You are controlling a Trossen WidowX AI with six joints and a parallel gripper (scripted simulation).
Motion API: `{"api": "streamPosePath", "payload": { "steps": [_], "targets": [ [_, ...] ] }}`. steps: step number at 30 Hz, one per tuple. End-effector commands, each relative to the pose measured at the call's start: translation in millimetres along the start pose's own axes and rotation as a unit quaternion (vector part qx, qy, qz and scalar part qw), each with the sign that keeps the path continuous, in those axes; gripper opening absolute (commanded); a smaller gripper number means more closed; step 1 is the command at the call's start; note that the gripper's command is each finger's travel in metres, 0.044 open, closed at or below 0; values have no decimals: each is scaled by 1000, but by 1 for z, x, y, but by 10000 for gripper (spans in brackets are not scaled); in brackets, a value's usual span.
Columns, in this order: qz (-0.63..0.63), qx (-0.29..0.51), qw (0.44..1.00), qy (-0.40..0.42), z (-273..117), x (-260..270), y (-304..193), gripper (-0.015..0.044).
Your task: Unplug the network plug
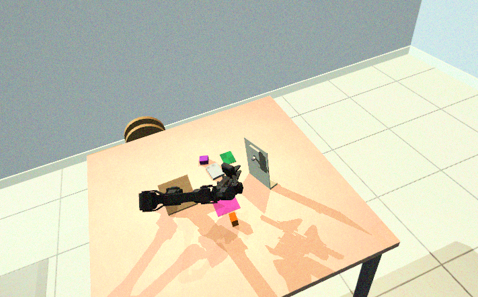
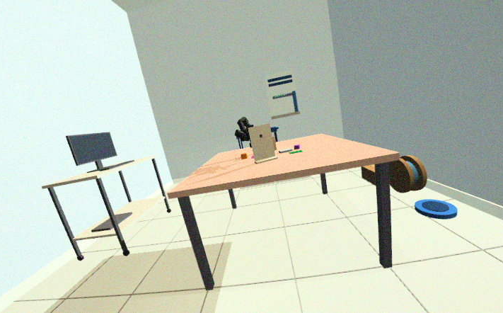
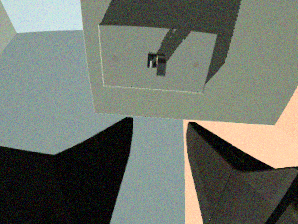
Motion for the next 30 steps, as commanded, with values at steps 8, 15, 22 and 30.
{"api": "streamPosePath", "payload": {
  "steps": [8,15,22,30],
  "targets": [
    [1,-3,1000,1,29,2,6,156],
    [1,-3,1000,1,36,3,9,156],
    [1,-3,1000,1,45,4,12,156],
    [1,-3,1000,1,55,5,15,156]
  ]
}}
Point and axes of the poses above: the point midway between the two fingers, 35 mm back from their tips, its own z axis out along the fingers, its own x axis across the jaws, y = z × x, the point moved 8 cm from there along -z, back along the fingers, and after that the axes turned 15 degrees about z, right-handed, at the moved point
